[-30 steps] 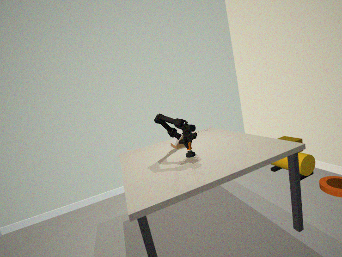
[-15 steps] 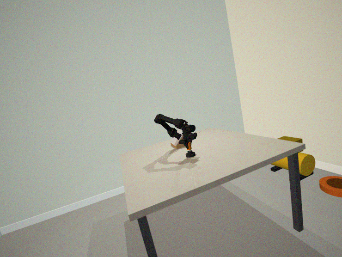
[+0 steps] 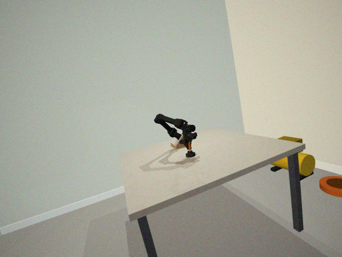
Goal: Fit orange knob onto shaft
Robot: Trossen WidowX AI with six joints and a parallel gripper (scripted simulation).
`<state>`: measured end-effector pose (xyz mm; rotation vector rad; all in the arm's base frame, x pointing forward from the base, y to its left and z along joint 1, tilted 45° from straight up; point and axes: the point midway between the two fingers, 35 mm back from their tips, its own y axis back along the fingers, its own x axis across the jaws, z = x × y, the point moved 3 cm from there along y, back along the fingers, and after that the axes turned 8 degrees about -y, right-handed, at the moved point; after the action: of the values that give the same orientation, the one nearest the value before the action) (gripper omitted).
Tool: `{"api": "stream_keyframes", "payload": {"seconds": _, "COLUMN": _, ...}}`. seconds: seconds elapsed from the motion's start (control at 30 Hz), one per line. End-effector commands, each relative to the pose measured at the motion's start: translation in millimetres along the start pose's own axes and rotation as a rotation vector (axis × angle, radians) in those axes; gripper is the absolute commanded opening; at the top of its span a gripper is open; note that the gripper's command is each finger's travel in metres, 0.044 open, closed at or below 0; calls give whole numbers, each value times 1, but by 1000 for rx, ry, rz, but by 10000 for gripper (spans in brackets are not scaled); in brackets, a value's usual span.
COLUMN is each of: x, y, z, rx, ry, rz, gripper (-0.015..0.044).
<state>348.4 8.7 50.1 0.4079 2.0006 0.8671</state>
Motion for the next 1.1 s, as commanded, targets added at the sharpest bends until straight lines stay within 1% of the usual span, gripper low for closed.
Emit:
{"api": "stream_keyframes", "payload": {"seconds": 0.0, "x": 0, "y": 0, "z": 0, "rx": -1, "ry": 3, "rz": -1, "gripper": 0}}
{"api": "stream_keyframes", "payload": {"seconds": 0.53, "x": 0, "y": 0, "z": 0, "rx": -1, "ry": 3, "rz": -1, "gripper": 0}}
{"api": "stream_keyframes", "payload": {"seconds": 0.73, "x": 2, "y": 6, "z": 0, "rx": -1, "ry": -48, "rz": 0, "gripper": 0}}
{"api": "stream_keyframes", "payload": {"seconds": 0.87, "x": 2, "y": 6, "z": 1, "rx": -1, "ry": -100, "rz": 0, "gripper": 0}}
{"api": "stream_keyframes", "payload": {"seconds": 1.07, "x": 2, "y": 3, "z": 1, "rx": -1, "ry": -100, "rz": 0, "gripper": 0}}
